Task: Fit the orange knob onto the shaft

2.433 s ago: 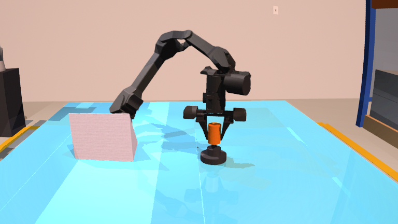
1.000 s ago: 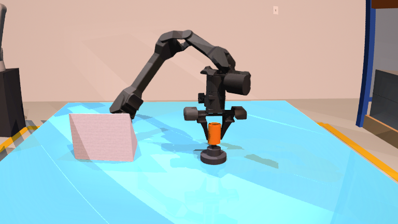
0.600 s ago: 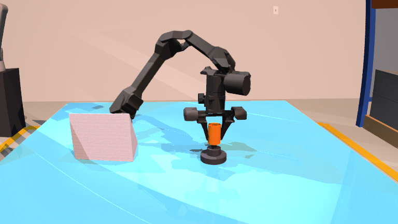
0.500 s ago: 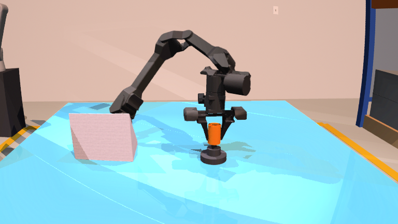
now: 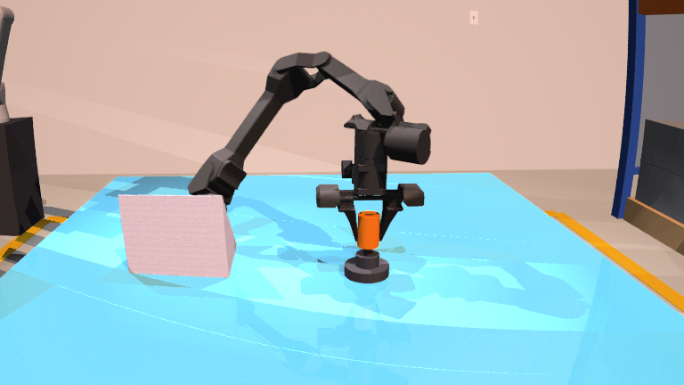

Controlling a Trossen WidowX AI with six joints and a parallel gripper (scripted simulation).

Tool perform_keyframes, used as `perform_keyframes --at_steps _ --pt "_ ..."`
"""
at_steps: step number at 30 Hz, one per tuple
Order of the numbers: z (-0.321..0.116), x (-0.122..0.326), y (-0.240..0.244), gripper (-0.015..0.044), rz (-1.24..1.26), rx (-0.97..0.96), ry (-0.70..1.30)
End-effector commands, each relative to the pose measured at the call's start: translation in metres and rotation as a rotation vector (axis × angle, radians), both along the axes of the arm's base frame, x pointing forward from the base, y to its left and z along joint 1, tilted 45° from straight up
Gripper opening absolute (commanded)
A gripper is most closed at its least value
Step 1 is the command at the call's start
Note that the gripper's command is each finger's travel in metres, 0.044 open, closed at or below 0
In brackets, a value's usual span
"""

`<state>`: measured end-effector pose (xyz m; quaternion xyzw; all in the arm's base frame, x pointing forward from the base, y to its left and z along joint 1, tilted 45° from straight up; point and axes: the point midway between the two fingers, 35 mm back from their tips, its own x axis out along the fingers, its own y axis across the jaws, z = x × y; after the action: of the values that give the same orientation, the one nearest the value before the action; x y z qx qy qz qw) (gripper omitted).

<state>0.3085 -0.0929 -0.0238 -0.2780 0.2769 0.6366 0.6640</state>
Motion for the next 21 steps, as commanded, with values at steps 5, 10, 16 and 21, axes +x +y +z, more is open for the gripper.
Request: perform_keyframes --at_steps 5,10,16,21 --pt "-0.0006 0.0002 -0.0001 0.0 -0.012 -0.001 0.011" --pt "-0.0006 0.0002 -0.0001 0.0 -0.012 -0.001 0.011" --pt "0.0021 -0.0009 -0.0043 0.0 0.017 -0.003 -0.017" --pt "0.0035 -0.0006 -0.0067 0.0 0.053 -0.005 -0.052"
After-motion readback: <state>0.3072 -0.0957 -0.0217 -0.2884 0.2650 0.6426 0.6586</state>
